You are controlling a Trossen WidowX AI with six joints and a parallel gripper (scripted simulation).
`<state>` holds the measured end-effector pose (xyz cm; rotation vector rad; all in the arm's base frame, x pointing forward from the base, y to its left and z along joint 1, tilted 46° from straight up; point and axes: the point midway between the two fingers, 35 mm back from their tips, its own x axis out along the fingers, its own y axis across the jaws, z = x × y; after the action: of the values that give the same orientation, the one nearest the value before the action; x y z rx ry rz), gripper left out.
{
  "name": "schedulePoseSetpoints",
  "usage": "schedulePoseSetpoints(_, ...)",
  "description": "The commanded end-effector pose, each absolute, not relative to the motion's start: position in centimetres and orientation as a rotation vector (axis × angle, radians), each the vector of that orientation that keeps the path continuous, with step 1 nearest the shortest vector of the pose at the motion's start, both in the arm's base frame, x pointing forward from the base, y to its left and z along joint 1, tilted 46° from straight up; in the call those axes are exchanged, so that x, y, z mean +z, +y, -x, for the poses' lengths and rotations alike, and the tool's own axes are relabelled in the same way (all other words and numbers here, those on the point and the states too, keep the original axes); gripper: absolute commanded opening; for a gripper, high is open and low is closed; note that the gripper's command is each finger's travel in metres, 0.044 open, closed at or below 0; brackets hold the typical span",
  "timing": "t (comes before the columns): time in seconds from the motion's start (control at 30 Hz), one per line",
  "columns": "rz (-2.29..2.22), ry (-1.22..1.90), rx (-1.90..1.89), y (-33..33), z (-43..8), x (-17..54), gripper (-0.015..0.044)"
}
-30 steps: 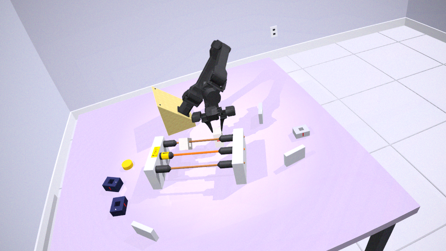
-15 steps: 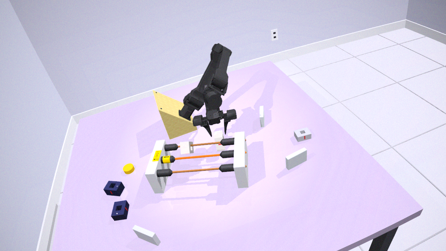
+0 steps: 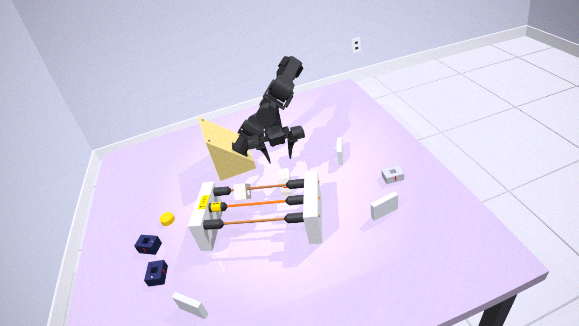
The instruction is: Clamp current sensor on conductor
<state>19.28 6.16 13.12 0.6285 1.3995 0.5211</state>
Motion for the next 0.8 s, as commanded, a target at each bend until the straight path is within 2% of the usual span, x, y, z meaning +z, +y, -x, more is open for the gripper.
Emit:
schedulePoseSetpoints(0.0, -0.408, 1.336, 0.721, 6.0, -19.8, 13.4, 0.0320)
schedulePoseSetpoints(0.43, 0.425, 0.829, 1.491, 5.8, -21.7, 13.1, 0.0320)
schedulePoseSetpoints(0.77, 0.477, 0.777, 1.534, 5.9, -21.9, 13.1, 0.0320)
